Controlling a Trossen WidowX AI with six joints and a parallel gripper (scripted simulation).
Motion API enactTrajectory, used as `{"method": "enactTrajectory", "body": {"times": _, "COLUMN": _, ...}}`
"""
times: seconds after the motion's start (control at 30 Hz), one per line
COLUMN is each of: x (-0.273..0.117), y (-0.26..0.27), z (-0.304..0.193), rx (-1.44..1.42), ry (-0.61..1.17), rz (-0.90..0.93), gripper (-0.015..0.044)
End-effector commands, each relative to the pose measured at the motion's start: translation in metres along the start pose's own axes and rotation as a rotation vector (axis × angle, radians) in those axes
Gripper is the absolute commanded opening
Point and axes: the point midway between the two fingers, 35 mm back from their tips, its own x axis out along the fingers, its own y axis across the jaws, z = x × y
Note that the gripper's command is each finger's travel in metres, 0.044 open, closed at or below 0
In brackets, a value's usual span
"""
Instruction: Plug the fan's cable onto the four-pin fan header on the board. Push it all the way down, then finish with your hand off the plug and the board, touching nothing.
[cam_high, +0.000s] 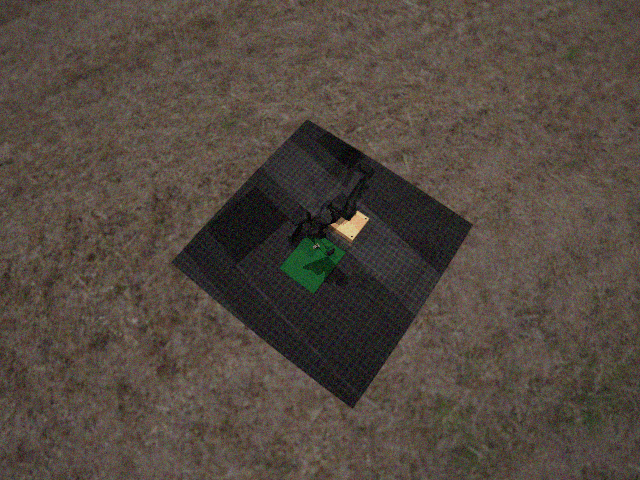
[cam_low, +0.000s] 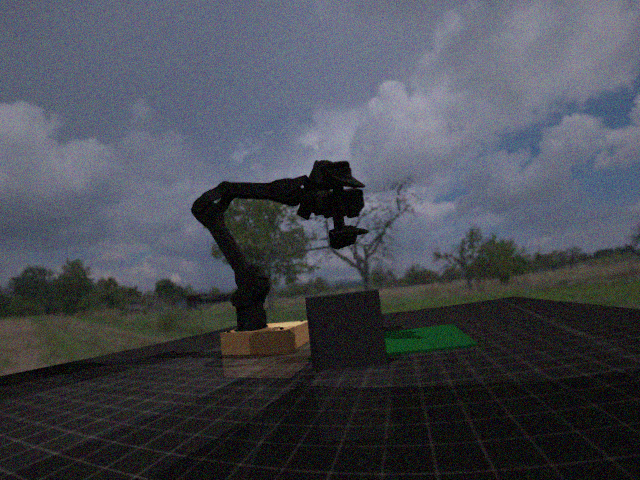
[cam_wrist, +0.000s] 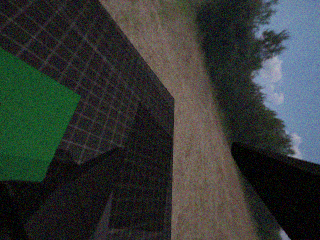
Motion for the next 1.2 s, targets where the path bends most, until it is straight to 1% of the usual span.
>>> {"method": "enactTrajectory", "body": {"times": 0.0, "x": -0.017, "y": 0.076, "z": 0.020, "rx": -0.713, "ry": -0.170, "rz": 0.249, "gripper": 0.0440}}
{"method": "enactTrajectory", "body": {"times": 0.27, "x": -0.046, "y": 0.135, "z": 0.020, "rx": -1.334, "ry": -0.413, "rz": 0.404, "gripper": 0.0440}}
{"method": "enactTrajectory", "body": {"times": 0.57, "x": -0.088, "y": 0.189, "z": 0.003, "rx": -1.991, "ry": -0.786, "rz": 0.505, "gripper": 0.0440}}
{"method": "enactTrajectory", "body": {"times": 0.63, "x": -0.091, "y": 0.192, "z": 0.002, "rx": -2.024, "ry": -0.810, "rz": 0.508, "gripper": 0.0440}}
{"method": "enactTrajectory", "body": {"times": 1.17, "x": -0.088, "y": 0.197, "z": 0.001, "rx": -2.024, "ry": -0.810, "rz": 0.508, "gripper": 0.0440}}
